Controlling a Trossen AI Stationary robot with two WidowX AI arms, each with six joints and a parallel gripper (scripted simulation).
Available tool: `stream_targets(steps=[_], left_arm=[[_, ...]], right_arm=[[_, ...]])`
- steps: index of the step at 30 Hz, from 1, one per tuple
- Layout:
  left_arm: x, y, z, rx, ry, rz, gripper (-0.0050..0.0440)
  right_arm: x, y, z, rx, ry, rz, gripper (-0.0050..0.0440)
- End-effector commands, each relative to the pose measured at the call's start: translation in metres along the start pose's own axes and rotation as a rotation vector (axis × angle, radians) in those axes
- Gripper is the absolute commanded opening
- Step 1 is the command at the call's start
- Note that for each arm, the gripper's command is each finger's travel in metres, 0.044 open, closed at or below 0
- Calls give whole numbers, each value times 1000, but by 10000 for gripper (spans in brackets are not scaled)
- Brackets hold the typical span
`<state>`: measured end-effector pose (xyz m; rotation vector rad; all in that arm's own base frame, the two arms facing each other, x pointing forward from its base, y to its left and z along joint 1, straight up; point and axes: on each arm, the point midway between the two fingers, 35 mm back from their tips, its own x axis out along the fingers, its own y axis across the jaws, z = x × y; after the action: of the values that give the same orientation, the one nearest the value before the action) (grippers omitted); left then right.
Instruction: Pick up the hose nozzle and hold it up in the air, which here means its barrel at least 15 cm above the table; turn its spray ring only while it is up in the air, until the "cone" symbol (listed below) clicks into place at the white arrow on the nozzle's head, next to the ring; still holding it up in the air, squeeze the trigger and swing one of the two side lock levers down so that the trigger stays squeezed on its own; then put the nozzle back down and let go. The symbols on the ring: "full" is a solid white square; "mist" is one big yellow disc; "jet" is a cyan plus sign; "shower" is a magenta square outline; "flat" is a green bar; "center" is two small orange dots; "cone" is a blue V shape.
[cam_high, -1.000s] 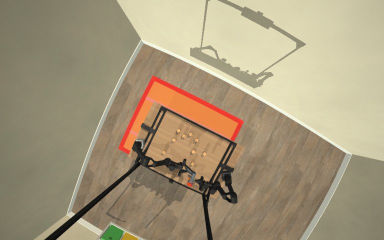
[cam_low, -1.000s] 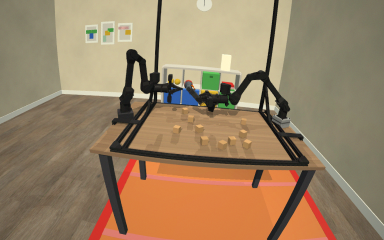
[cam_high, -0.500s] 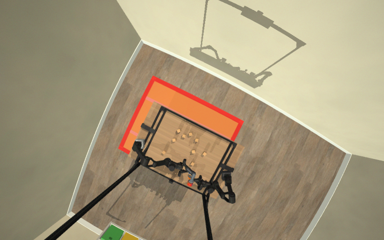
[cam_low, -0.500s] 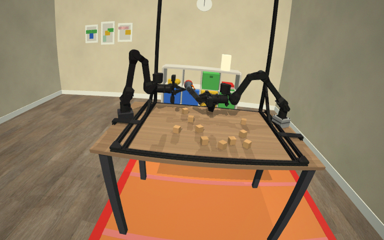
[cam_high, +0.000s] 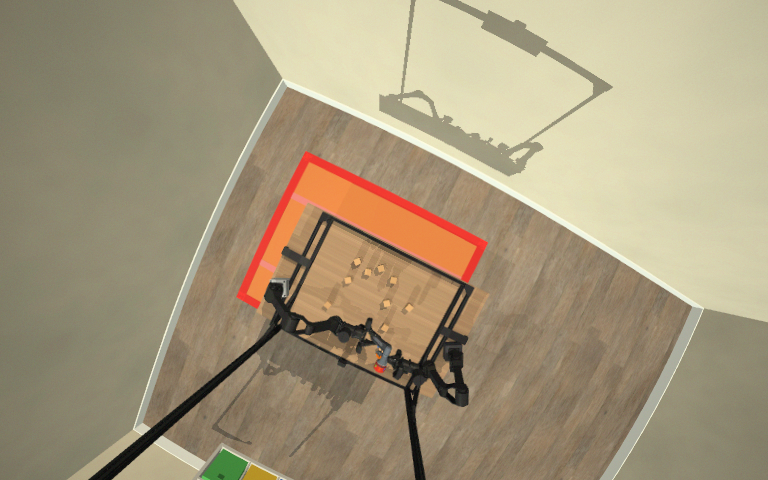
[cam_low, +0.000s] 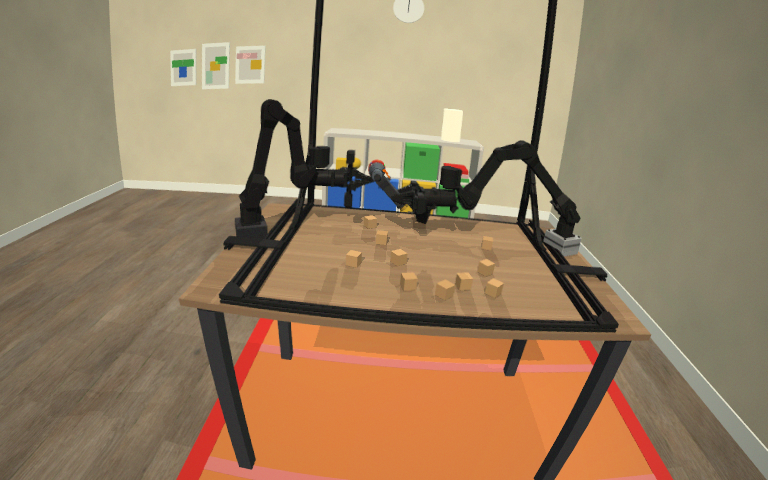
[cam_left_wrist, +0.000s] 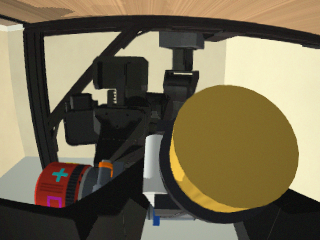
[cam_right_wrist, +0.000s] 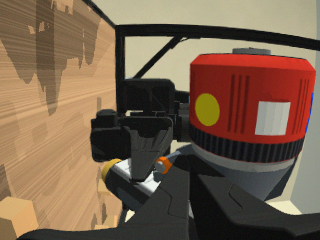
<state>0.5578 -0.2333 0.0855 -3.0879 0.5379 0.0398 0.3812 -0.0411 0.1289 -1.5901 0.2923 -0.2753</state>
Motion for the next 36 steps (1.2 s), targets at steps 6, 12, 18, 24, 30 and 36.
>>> stream_targets(steps=[6, 12, 18, 24, 30, 36], left_arm=[[1, 0, -6, -2, 17, 0, 0], [1, 0, -6, -2, 17, 0, 0], [1, 0, -6, -2, 17, 0, 0], [1, 0, -6, -2, 17, 0, 0], [1, 0, -6, -2, 17, 0, 0], [1, 0, -6, -2, 17, 0, 0]], right_arm=[[1, -3, -5, 236, 5, -4, 0], [1, -3, -10, 471, 4, -5, 0], [0, -3, -16, 740, 4, -5, 0], [1, -2, -23, 928, 3, -6, 0], [2, 0, -29, 1169, 3, -6, 0], [4, 2, -33, 1332, 2, -7, 0]])
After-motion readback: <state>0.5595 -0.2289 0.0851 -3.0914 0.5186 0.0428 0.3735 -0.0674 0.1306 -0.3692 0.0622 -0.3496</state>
